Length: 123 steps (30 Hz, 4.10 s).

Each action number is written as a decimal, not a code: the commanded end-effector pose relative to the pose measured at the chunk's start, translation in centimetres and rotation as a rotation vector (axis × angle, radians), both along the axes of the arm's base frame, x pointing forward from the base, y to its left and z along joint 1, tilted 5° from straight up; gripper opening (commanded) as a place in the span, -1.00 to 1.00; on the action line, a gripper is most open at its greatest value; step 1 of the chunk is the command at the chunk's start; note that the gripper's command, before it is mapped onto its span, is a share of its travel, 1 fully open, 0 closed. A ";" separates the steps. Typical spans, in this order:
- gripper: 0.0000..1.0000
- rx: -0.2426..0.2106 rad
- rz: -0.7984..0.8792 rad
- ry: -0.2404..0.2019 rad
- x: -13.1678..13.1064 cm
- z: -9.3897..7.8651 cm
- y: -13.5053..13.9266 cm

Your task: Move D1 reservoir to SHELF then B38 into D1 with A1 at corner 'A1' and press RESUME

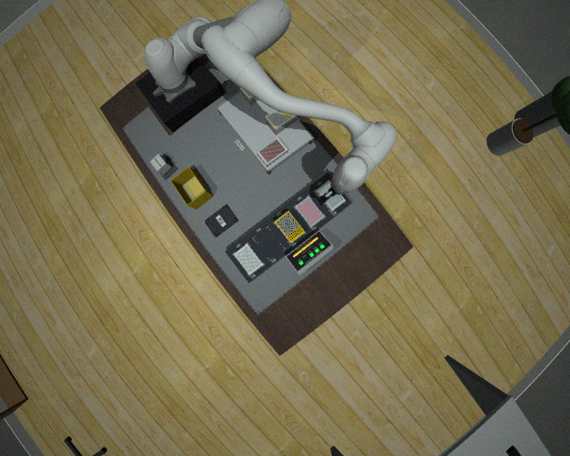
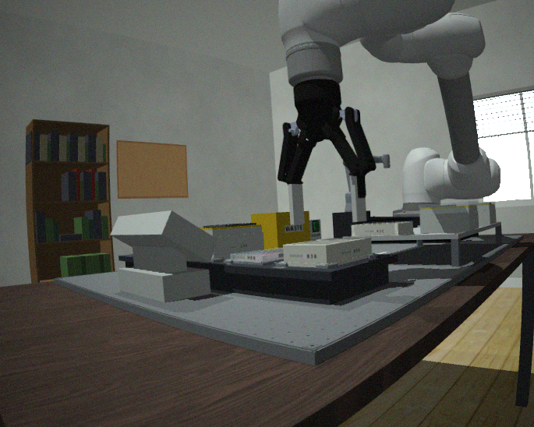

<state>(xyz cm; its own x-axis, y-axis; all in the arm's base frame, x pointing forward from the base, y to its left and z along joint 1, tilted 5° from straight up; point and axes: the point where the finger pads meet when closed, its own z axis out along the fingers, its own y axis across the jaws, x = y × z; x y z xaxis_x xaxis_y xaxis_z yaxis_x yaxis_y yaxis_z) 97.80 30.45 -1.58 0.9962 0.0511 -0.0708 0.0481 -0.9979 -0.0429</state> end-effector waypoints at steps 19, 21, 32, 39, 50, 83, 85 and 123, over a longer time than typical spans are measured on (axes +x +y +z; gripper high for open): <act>0.54 0.000 0.000 0.000 0.2 3.2 -0.1; 0.54 0.000 0.000 0.000 0.3 3.6 -0.1; 0.54 0.000 0.000 0.000 0.4 5.1 -0.2; 0.54 0.000 0.000 0.000 0.5 6.2 -0.2; 0.54 0.000 0.000 0.000 0.6 7.7 -0.3; 0.54 0.000 0.000 0.000 0.9 12.5 -0.5; 0.54 0.000 0.000 0.000 0.9 12.9 -0.5; -1.00 -0.023 -0.319 0.012 -6.8 16.2 -1.1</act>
